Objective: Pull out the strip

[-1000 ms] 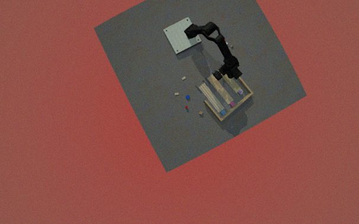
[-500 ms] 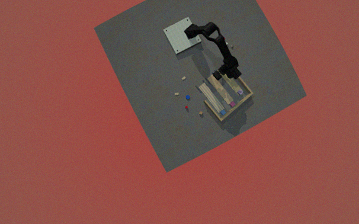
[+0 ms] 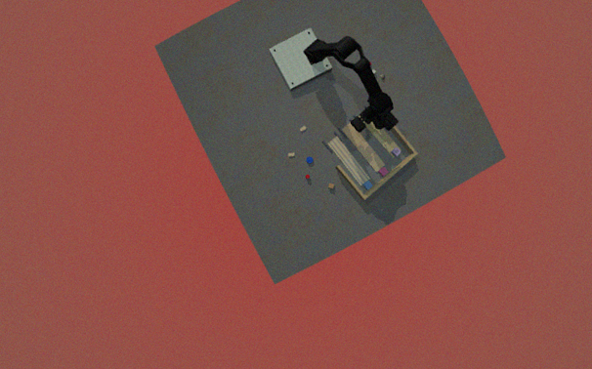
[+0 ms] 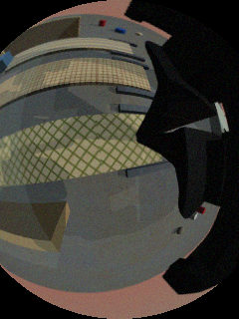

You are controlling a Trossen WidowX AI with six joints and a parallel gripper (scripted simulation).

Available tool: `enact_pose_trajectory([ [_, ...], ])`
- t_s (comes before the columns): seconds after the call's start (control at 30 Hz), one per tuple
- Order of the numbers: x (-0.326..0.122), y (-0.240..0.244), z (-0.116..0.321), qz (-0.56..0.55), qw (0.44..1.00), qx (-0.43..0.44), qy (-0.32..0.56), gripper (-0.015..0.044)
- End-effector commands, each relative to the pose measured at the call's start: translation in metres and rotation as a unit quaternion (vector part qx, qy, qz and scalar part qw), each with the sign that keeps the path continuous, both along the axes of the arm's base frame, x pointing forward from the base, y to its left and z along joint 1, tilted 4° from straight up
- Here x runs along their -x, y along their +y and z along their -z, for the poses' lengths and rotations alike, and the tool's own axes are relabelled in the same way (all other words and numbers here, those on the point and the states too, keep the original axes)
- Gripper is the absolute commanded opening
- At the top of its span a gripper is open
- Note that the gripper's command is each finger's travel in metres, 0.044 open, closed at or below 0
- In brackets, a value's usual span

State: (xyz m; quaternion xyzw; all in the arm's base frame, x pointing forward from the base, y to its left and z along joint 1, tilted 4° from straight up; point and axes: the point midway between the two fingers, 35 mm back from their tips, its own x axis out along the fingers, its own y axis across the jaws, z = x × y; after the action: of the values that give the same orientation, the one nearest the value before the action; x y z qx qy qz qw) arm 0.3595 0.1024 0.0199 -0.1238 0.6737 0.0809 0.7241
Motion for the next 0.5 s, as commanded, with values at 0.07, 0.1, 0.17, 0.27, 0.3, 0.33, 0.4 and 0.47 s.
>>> enact_pose_trajectory([
  [0.07, -0.0001, 0.0005, 0.0011, -0.003, 1.000, -0.002, 0.000, 0.0000],
  [0.1, -0.0001, 0.0005, 0.0013, -0.003, 1.000, -0.002, 0.000, 0.0000],
  [0.17, -0.0001, 0.0005, 0.0015, -0.003, 1.000, -0.002, 0.000, 0.0000],
  [0.27, -0.0003, 0.0006, 0.0017, -0.003, 1.000, -0.002, 0.000, 0.0000],
  [0.3, -0.0003, 0.0006, 0.0018, -0.003, 1.000, -0.002, 0.000, 0.0000],
  [0.33, -0.0003, 0.0006, 0.0019, -0.003, 1.000, -0.002, 0.000, 0.0000],
  [0.4, -0.0005, 0.0006, 0.0021, -0.003, 1.000, -0.002, 0.000, 0.0000],
  [0.47, -0.0006, 0.0006, 0.0023, -0.003, 1.000, -0.002, 0.000, 0.0000],
])
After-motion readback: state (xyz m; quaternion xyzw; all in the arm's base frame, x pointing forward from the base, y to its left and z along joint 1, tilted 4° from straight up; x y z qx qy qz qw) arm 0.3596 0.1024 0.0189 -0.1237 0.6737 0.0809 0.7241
